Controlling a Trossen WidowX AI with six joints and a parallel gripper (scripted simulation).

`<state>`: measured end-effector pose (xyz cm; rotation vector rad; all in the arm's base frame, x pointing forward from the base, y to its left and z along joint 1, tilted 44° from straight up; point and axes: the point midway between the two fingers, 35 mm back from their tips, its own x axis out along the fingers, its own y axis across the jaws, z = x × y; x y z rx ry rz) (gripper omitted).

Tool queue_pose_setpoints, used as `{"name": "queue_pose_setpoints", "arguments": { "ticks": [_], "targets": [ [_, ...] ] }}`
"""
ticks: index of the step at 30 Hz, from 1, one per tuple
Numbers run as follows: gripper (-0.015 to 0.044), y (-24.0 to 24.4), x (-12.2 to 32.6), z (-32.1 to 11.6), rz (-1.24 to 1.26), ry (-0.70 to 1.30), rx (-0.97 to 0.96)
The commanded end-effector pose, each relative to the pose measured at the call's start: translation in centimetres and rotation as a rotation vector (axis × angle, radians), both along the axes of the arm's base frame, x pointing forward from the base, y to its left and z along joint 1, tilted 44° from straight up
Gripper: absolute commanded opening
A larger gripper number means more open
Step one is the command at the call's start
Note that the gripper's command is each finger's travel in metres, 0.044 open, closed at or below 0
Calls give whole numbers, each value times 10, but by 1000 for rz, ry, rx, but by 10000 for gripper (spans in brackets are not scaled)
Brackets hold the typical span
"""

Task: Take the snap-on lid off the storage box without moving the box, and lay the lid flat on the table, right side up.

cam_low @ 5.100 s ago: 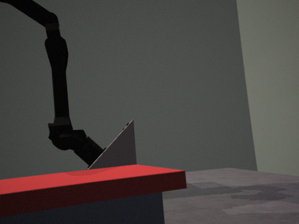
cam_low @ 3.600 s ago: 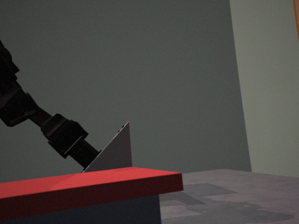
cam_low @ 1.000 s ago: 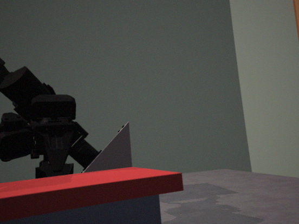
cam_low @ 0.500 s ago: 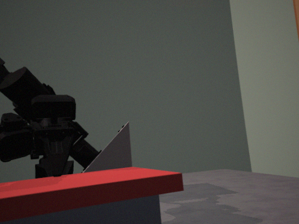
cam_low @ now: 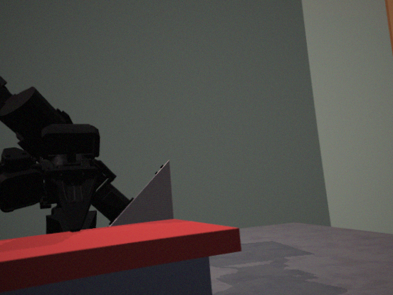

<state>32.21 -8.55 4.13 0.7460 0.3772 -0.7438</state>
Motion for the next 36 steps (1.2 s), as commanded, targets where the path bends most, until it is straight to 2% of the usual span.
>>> {"name": "queue_pose_setpoints", "arguments": {
  "ticks": [1, 36],
  "targets": [
    [0, 1, 0, 1, 0, -2, 2],
    [0, 7, 0, 6, 0, -2, 3]
  ]
}}
